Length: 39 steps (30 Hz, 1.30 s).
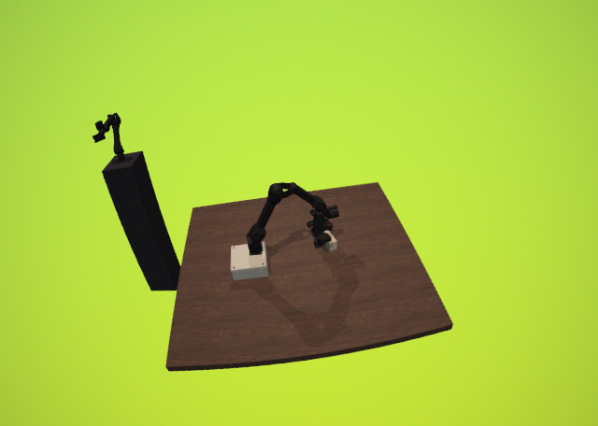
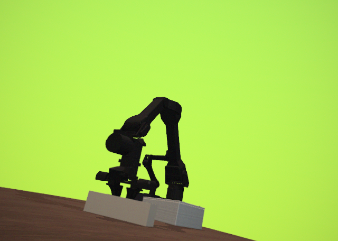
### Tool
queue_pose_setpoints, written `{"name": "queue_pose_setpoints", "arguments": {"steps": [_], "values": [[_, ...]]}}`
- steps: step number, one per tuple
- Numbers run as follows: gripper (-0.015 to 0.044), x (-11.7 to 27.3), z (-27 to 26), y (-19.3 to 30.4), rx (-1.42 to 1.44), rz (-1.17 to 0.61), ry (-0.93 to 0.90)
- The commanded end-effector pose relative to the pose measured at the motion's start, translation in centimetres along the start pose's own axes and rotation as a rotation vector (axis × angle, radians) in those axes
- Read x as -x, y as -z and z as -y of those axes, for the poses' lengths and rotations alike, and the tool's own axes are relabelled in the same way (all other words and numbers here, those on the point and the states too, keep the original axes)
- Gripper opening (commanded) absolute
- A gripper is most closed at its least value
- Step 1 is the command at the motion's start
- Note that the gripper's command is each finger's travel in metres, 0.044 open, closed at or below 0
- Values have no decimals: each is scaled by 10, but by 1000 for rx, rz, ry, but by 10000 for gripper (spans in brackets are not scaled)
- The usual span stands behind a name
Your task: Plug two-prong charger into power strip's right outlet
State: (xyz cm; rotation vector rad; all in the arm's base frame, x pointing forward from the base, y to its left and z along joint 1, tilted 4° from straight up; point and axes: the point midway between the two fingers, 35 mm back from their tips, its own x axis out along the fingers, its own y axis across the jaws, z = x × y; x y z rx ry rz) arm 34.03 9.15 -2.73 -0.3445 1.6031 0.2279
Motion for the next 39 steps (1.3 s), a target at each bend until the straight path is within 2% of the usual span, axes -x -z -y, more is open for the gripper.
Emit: {"name": "queue_pose_setpoints", "arguments": {"steps": [1,39], "values": [[0,1,0,-3,-6,3,-3],[0,1,0,-17,-6,4,-3]]}}
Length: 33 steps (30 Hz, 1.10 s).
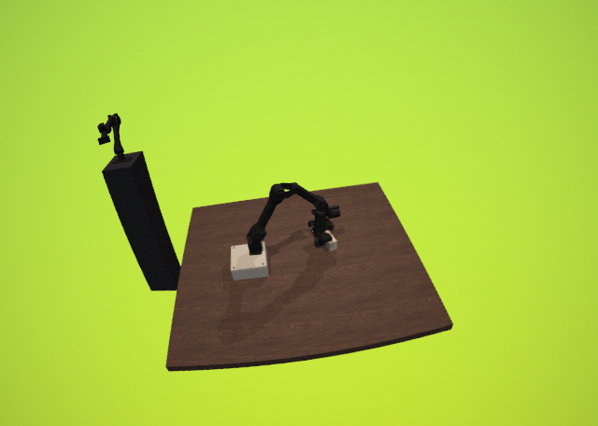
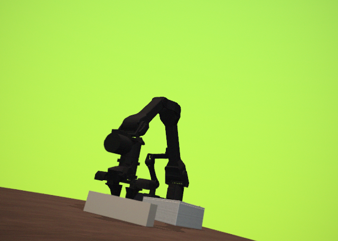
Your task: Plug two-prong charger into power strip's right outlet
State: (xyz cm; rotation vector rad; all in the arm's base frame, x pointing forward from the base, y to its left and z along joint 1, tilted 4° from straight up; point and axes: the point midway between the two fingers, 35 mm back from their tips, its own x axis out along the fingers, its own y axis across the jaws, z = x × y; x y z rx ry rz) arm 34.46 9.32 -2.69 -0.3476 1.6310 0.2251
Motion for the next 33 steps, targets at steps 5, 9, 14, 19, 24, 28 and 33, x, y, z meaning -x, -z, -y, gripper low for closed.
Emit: {"name": "queue_pose_setpoints", "arguments": {"steps": [5,9,14,19,24,28,33], "values": [[0,1,0,-14,-6,32,-2],[0,1,0,-15,-6,32,-2],[0,1,0,-15,-6,32,-2],[0,0,0,-14,-6,32,-2],[0,-1,0,-5,-2,-2,0],[0,-1,0,-5,-2,-2,0],[105,-1,0,-5,-2,-2,0]]}}
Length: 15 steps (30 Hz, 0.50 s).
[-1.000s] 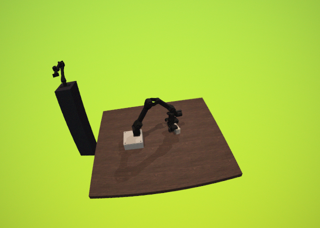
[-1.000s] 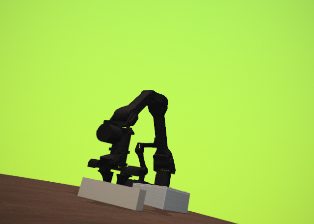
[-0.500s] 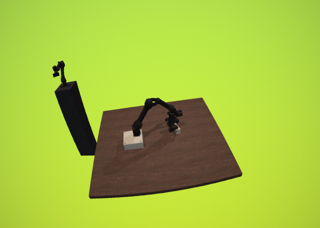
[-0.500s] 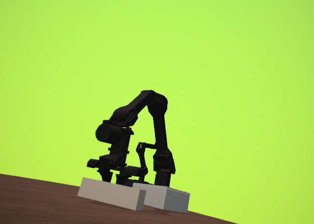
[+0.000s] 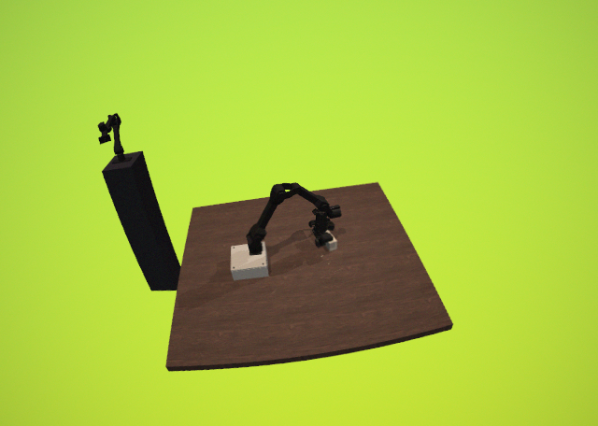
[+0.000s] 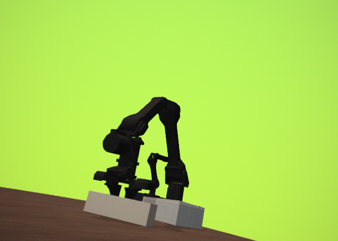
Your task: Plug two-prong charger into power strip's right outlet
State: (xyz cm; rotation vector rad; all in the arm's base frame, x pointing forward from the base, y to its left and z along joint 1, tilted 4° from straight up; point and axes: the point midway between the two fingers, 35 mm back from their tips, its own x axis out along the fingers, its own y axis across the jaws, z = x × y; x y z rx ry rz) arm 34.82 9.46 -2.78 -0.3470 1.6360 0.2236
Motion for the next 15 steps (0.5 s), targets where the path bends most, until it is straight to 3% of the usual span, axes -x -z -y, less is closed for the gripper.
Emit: {"name": "queue_pose_setpoints", "arguments": {"steps": [1,12,15], "values": [[131,0,0,-1,0,3,0],[420,0,0,-1,0,3,0],[440,0,0,0,0,4,0]]}}
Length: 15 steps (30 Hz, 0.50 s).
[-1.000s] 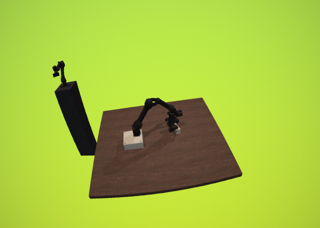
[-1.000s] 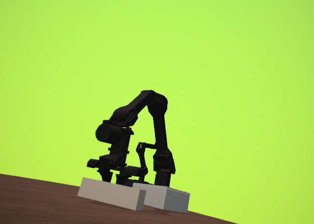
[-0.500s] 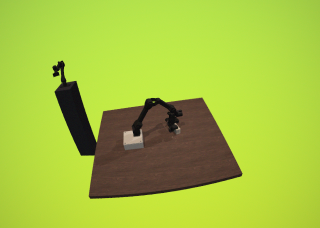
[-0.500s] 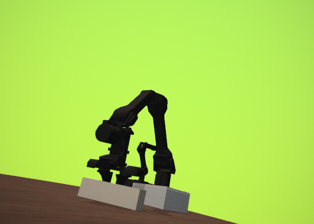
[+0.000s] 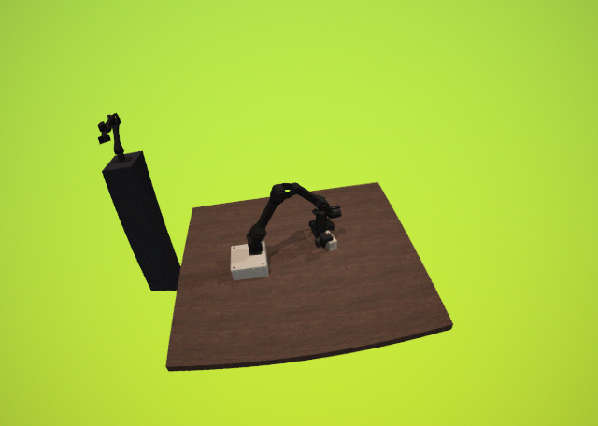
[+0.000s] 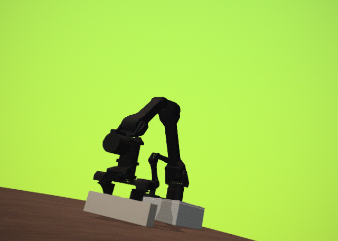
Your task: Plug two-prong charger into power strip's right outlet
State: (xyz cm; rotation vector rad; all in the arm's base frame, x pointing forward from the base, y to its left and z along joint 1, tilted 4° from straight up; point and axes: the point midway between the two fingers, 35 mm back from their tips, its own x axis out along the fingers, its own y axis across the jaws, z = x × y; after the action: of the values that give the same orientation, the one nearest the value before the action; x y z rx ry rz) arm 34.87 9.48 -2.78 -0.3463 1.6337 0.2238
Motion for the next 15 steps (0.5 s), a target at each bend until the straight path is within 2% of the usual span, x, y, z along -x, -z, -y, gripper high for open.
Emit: {"name": "queue_pose_setpoints", "arguments": {"steps": [1,15], "values": [[440,0,0,0,0,2,0],[440,0,0,4,-1,11,0]]}}
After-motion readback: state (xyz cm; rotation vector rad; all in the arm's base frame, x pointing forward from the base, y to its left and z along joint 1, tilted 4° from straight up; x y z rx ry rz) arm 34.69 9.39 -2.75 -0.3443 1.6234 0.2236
